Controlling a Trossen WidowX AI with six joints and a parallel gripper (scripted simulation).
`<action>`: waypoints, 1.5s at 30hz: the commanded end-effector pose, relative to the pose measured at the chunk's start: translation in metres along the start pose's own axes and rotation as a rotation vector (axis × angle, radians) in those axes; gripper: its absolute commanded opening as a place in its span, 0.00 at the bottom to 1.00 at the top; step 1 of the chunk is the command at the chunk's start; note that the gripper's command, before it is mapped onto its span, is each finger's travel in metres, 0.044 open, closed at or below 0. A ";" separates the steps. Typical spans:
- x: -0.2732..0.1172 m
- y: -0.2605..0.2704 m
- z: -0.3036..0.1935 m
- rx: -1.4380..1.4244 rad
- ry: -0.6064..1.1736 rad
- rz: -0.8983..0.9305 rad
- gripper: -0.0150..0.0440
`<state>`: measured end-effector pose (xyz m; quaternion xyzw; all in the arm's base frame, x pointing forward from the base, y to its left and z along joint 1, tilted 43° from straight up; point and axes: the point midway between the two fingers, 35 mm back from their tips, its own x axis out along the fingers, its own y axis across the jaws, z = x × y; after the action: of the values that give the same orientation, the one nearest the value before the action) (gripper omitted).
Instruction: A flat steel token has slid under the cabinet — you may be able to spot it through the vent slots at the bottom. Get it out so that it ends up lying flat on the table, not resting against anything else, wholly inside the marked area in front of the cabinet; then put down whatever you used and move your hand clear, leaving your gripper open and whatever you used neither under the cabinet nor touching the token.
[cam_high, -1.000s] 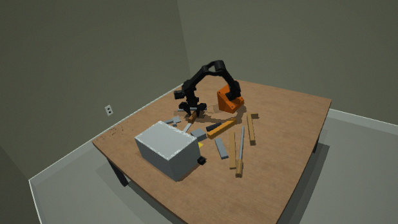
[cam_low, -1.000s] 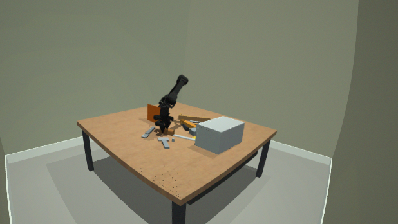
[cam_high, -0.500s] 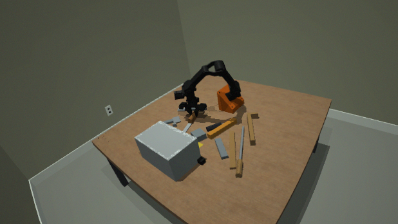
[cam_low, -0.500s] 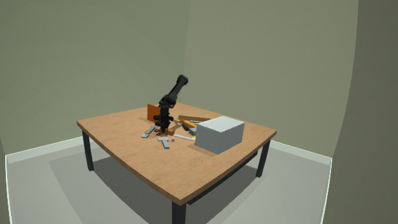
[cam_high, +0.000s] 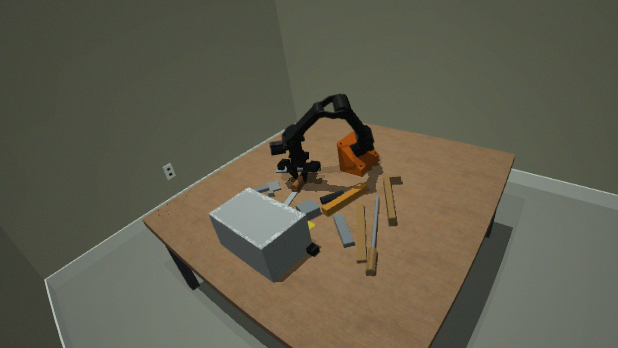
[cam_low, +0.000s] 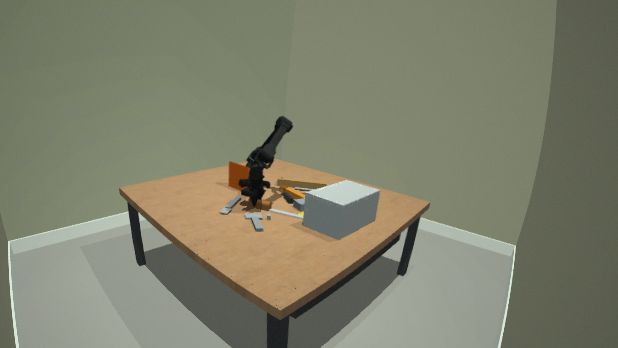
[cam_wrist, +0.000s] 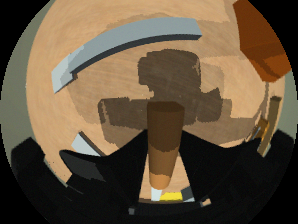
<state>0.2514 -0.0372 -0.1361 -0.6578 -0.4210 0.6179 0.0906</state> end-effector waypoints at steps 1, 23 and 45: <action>0.000 0.001 -0.008 -0.002 0.000 0.002 0.25; 0.000 0.001 -0.047 -0.002 0.001 0.001 0.25; 0.000 0.002 -0.080 -0.002 0.003 0.001 0.25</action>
<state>0.3185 -0.0083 -0.1208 -0.6583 -0.4217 0.6168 0.0914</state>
